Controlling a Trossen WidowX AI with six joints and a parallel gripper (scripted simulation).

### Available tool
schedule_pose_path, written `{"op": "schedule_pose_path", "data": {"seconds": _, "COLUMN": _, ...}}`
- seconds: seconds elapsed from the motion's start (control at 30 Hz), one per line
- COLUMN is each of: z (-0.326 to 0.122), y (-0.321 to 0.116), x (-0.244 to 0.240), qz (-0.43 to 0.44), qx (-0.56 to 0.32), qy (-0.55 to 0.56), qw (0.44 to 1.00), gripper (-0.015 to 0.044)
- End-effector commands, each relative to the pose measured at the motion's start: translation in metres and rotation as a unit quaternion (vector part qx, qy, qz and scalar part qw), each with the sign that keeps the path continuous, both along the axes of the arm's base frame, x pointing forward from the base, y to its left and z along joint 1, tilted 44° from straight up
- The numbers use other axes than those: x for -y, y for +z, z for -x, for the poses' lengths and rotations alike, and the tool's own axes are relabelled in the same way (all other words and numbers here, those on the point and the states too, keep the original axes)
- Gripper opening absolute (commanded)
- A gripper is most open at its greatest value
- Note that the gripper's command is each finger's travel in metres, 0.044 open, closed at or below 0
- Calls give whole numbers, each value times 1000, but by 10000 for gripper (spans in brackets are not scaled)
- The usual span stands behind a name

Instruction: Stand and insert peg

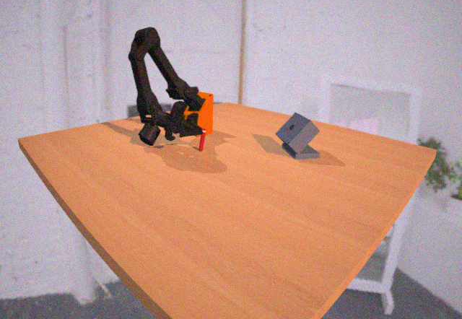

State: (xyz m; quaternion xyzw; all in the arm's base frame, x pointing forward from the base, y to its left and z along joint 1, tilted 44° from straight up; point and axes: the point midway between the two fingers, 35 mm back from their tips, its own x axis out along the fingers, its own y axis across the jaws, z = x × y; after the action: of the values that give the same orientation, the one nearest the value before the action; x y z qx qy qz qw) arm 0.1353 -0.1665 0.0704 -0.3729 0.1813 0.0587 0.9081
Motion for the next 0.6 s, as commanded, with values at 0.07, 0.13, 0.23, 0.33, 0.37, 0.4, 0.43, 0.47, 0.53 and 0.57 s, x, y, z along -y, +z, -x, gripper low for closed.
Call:
{"op": "schedule_pose_path", "data": {"seconds": 0.07, "z": 0, "y": 0, "x": 0, "qz": 0, "qx": 1, "qy": 0, "qw": 1000, "gripper": 109}}
{"op": "schedule_pose_path", "data": {"seconds": 0.13, "z": 0, "y": 0, "x": 0, "qz": 0, "qx": 1, "qy": 0, "qw": 1000, "gripper": 130}}
{"op": "schedule_pose_path", "data": {"seconds": 0.23, "z": 0, "y": 0, "x": 0, "qz": 0, "qx": 1, "qy": 0, "qw": 1000, "gripper": 130}}
{"op": "schedule_pose_path", "data": {"seconds": 0.33, "z": 0, "y": 0, "x": 0, "qz": 0, "qx": 1, "qy": 0, "qw": 1000, "gripper": 130}}
{"op": "schedule_pose_path", "data": {"seconds": 0.37, "z": 0, "y": 0, "x": 0, "qz": 0, "qx": 1, "qy": 0, "qw": 1000, "gripper": 130}}
{"op": "schedule_pose_path", "data": {"seconds": 0.4, "z": 0, "y": 0, "x": 0, "qz": 0, "qx": 1, "qy": 0, "qw": 1000, "gripper": 130}}
{"op": "schedule_pose_path", "data": {"seconds": 0.43, "z": 0, "y": 0, "x": 0, "qz": 0, "qx": 1, "qy": 0, "qw": 1000, "gripper": 130}}
{"op": "schedule_pose_path", "data": {"seconds": 0.47, "z": 0, "y": 0, "x": 0, "qz": 0, "qx": 1, "qy": 0, "qw": 1000, "gripper": 130}}
{"op": "schedule_pose_path", "data": {"seconds": 0.53, "z": 0, "y": 0, "x": 0, "qz": 0, "qx": 1, "qy": 0, "qw": 1000, "gripper": 130}}
{"op": "schedule_pose_path", "data": {"seconds": 0.57, "z": 0, "y": 0, "x": 0, "qz": 0, "qx": 1, "qy": 0, "qw": 1000, "gripper": 130}}
